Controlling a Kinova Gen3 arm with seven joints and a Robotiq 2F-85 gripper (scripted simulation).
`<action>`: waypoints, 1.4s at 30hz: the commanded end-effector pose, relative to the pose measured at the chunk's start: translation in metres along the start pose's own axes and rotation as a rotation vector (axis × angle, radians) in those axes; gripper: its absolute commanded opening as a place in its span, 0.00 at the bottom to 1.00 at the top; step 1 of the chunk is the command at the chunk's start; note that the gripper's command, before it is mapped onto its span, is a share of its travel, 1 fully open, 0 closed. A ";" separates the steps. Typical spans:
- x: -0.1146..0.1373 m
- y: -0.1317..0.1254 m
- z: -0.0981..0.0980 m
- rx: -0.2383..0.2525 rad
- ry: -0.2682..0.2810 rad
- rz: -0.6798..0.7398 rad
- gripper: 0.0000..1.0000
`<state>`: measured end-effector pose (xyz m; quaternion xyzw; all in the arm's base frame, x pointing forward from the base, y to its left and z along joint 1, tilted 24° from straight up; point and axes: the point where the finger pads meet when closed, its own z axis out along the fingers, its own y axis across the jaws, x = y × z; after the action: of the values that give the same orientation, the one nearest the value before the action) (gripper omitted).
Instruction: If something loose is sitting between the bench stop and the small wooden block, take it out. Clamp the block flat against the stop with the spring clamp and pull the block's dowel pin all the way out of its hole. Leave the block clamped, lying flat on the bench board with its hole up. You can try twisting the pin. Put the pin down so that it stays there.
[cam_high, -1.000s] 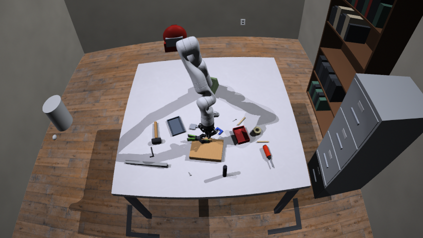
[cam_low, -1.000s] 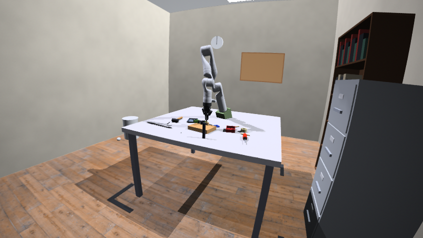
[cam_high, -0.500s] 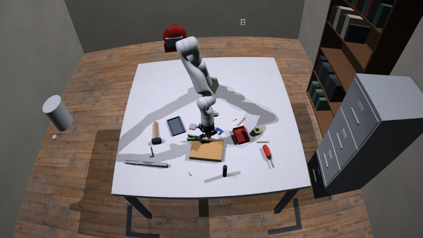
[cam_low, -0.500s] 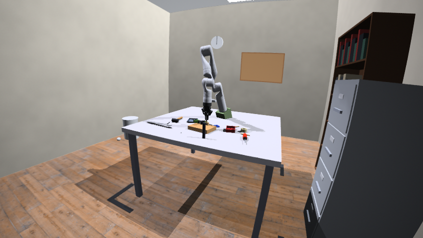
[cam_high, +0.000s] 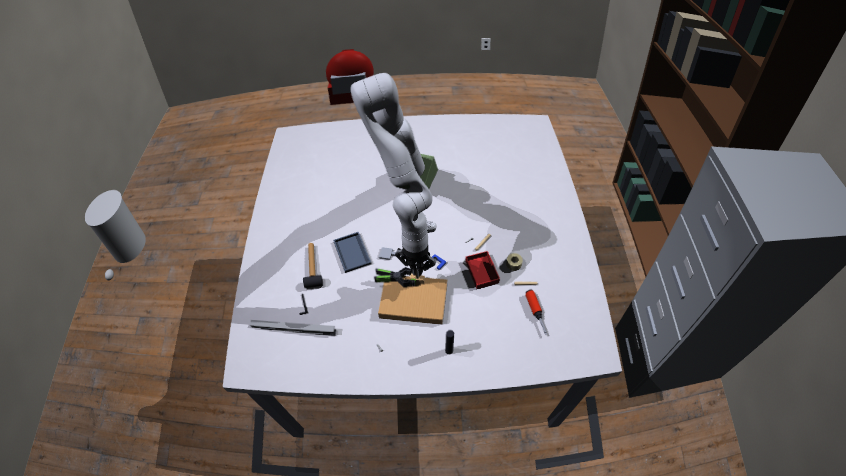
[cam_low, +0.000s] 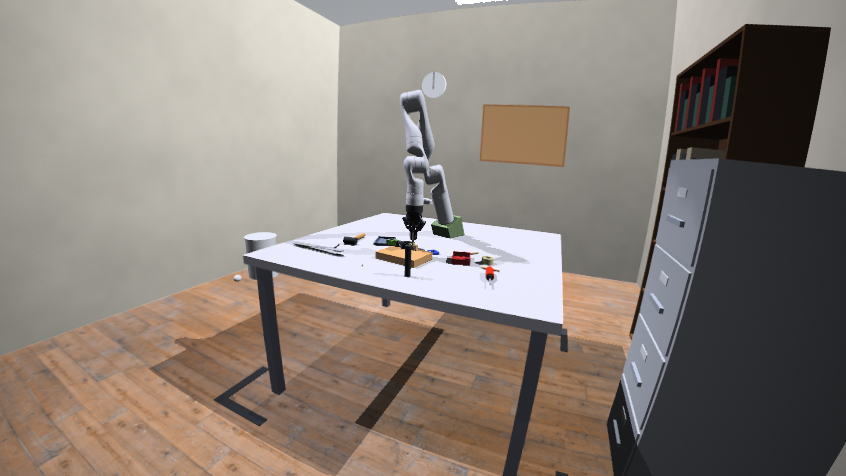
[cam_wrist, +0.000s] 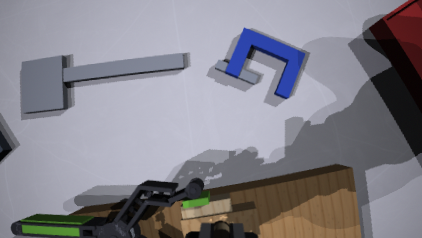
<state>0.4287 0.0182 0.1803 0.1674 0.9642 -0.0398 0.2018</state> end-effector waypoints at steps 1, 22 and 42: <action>0.000 0.000 0.000 -0.001 -0.001 -0.018 0.10; 0.000 0.000 -0.001 -0.001 -0.001 -0.125 0.10; 0.000 0.000 -0.001 -0.001 -0.001 -0.211 0.10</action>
<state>0.4287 0.0184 0.1804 0.0663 0.9764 -0.0605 0.1966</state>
